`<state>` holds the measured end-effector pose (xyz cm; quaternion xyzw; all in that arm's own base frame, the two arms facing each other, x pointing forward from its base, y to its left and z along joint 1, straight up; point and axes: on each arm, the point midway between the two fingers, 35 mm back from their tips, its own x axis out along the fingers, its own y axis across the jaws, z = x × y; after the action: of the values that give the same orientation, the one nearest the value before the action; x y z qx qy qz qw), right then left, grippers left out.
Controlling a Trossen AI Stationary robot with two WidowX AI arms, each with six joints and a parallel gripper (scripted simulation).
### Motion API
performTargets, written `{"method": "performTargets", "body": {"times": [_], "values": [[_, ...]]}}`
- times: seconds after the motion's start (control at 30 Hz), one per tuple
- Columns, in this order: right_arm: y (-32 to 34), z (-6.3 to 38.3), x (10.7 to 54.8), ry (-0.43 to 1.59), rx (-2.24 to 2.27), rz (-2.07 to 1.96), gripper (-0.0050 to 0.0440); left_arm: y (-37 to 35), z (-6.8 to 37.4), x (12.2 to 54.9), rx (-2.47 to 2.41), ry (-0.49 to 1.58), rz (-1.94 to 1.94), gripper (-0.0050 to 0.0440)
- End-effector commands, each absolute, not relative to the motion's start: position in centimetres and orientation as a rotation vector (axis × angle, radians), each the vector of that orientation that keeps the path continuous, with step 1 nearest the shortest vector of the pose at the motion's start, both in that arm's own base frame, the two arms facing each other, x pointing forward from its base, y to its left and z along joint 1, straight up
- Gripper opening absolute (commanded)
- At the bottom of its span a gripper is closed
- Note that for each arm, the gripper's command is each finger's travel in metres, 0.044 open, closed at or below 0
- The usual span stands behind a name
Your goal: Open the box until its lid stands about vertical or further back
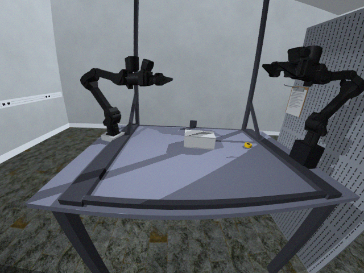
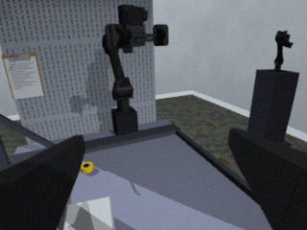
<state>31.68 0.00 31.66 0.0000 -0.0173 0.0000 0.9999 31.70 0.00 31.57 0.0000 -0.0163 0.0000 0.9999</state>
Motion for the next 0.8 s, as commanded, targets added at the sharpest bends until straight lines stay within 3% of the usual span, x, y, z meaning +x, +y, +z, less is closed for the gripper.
{"method": "performTargets", "body": {"times": [0.0, 0.53, 0.77], "values": [[0.0, 32.3, 31.6, -0.050, 0.000, 0.000, 0.0440, 0.0, 32.3, 31.6, 0.000, -0.050, 0.000, 0.0440], [0.0, 32.3, 31.6, -0.050, 0.000, 0.000, 0.0440, 0.0, 32.3, 31.6, 0.000, -0.050, 0.000, 0.0440], [1.2, 29.4, 33.1, 0.009, 0.015, 0.023, 0.0272, -1.0, 32.4, 35.2, -0.015, -0.003, -0.013, 0.0272]]}}
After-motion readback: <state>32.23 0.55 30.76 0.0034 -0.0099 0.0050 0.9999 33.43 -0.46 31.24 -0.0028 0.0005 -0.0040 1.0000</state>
